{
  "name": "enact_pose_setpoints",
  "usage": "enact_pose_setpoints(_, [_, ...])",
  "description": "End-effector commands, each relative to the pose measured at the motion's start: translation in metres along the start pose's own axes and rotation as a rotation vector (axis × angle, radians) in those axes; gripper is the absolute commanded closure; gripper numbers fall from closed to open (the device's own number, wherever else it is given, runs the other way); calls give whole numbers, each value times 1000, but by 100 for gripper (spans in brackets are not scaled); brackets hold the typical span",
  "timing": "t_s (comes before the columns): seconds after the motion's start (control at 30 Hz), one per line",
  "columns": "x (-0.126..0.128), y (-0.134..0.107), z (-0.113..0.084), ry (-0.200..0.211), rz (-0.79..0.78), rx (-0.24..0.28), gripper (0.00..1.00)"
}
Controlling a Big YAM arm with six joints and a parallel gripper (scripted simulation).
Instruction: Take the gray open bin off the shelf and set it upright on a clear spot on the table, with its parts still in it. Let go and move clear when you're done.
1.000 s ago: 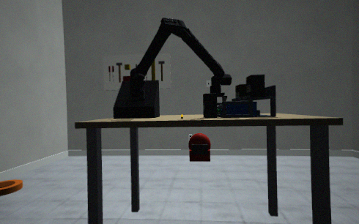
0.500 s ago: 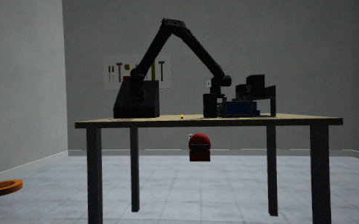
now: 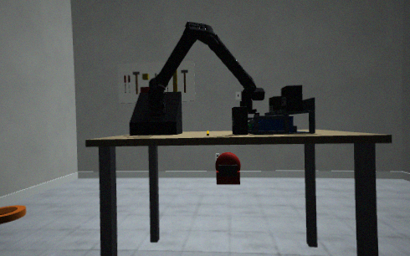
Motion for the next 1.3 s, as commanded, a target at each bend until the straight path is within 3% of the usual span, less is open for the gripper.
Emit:
enact_pose_setpoints(0.0, [2, 7, 8, 7, -23, 3, 10])
enact_pose_setpoints(1.27, [3, 5, 12, 11, -18, 2, 10])
Point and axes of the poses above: the point where the finger pads meet when closed, its own z axis out along the fingers, its own x axis across the jaws, y = z × x, the point moved 5 cm from there along -z, back along the fingers, and after that the axes turned 10 degrees about -z, right-handed, at the moved point
